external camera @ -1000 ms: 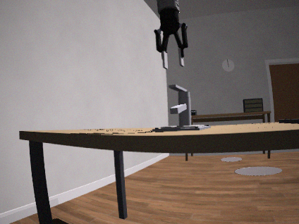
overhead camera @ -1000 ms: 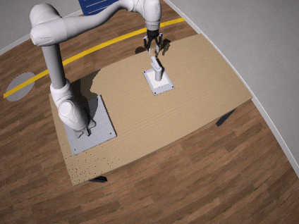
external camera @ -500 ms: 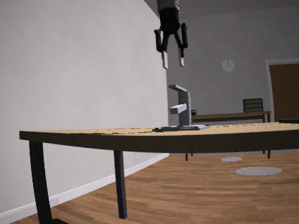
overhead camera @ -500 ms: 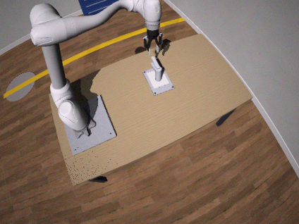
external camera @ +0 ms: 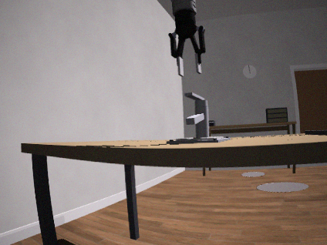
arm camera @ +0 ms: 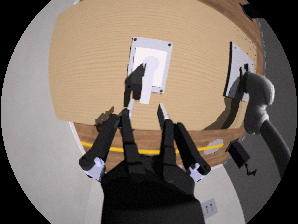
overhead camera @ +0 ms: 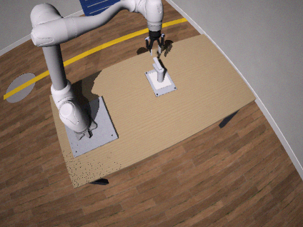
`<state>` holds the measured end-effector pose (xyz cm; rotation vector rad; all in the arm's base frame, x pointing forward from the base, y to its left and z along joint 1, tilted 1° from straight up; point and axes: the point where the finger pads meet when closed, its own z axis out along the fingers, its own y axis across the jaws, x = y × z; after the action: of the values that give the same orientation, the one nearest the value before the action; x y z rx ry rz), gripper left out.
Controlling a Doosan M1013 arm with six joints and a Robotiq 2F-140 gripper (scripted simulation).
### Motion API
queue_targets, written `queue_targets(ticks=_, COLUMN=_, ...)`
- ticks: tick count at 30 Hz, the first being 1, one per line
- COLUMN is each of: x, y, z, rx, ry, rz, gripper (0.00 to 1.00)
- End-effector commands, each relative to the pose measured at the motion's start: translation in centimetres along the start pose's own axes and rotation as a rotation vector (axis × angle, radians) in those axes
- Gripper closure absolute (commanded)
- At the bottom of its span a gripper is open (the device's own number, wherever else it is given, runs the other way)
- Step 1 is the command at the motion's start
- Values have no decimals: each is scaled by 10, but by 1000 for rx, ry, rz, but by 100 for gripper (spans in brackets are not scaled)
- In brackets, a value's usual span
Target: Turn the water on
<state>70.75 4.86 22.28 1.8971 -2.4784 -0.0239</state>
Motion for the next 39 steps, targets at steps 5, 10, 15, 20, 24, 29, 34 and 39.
queue_targets(ticks=5, x=0, y=0, z=6, rx=0, ry=-1, rz=1, gripper=63)
queue_targets(ticks=10, x=0, y=0, z=13, rx=0, ry=-1, rz=1, gripper=63)
queue_targets(ticks=15, x=0, y=0, z=18, rx=0, ry=-1, rz=1, gripper=63)
queue_targets(ticks=20, x=1, y=0, z=27, rx=0, ry=-1, rz=1, gripper=63)
queue_targets(ticks=24, x=1, y=-1, z=34, rx=0, ry=-1, rz=1, gripper=63)
queue_targets(ticks=29, x=1, y=-1, z=42, rx=0, ry=-1, rz=1, gripper=63)
queue_targets(ticks=34, x=1, y=-1, z=46, rx=0, ry=-1, rz=1, gripper=63)
queue_targets(ticks=39, x=1, y=-1, z=51, rx=0, ry=-1, rz=1, gripper=63)
